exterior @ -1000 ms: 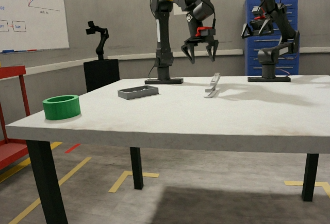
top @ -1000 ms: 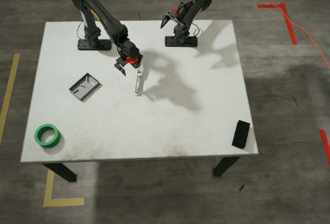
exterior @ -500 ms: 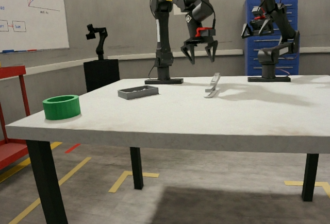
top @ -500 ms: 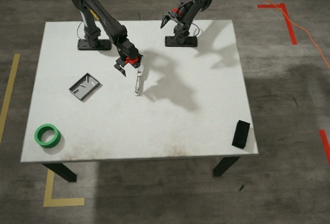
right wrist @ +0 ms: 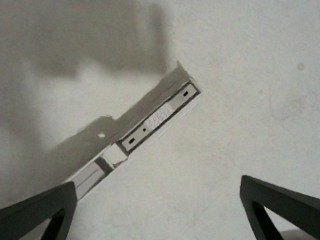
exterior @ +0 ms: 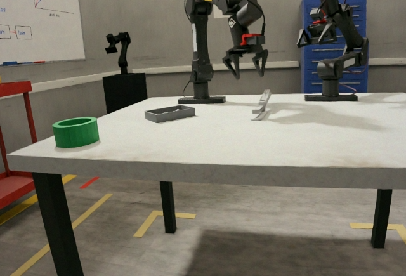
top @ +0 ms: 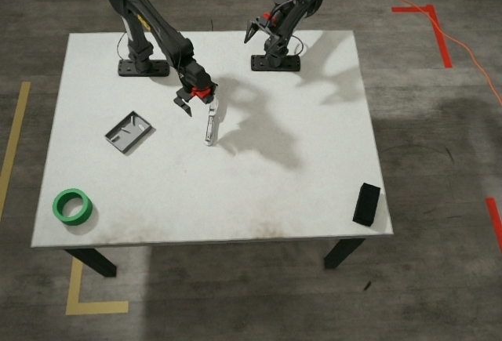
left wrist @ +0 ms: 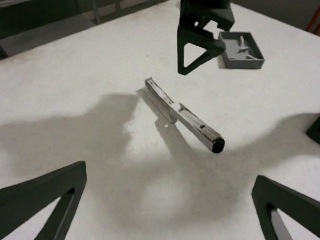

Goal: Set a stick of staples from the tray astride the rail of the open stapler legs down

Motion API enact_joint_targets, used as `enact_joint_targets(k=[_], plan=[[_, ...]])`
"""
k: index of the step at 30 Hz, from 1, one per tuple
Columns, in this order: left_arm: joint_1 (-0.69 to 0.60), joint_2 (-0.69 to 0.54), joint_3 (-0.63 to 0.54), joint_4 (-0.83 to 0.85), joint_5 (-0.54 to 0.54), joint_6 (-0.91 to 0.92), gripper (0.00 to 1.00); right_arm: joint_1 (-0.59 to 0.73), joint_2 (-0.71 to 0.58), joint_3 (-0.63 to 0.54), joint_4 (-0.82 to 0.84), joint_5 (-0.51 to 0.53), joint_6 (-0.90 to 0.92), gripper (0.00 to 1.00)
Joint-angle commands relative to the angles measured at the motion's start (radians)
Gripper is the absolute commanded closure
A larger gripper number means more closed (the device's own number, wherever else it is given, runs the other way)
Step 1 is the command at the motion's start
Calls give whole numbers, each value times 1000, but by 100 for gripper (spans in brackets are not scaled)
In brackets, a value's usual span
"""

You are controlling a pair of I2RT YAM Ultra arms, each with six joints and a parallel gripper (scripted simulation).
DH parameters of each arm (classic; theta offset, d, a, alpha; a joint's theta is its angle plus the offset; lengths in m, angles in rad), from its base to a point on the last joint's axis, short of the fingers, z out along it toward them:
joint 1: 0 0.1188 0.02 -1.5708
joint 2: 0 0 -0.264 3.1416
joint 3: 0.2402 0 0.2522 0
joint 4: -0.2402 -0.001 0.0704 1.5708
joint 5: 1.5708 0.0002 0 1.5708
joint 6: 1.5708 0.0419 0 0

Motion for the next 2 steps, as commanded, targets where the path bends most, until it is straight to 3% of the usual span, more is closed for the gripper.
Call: enact_joint_targets(k=[1,2], plan=[[9,-10,0,-1,6,6,0,-3,-14,2,15,-7,-7,0],[9,-10,0,-1,6,6,0,-3,-14,2,15,-7,-7,0]])
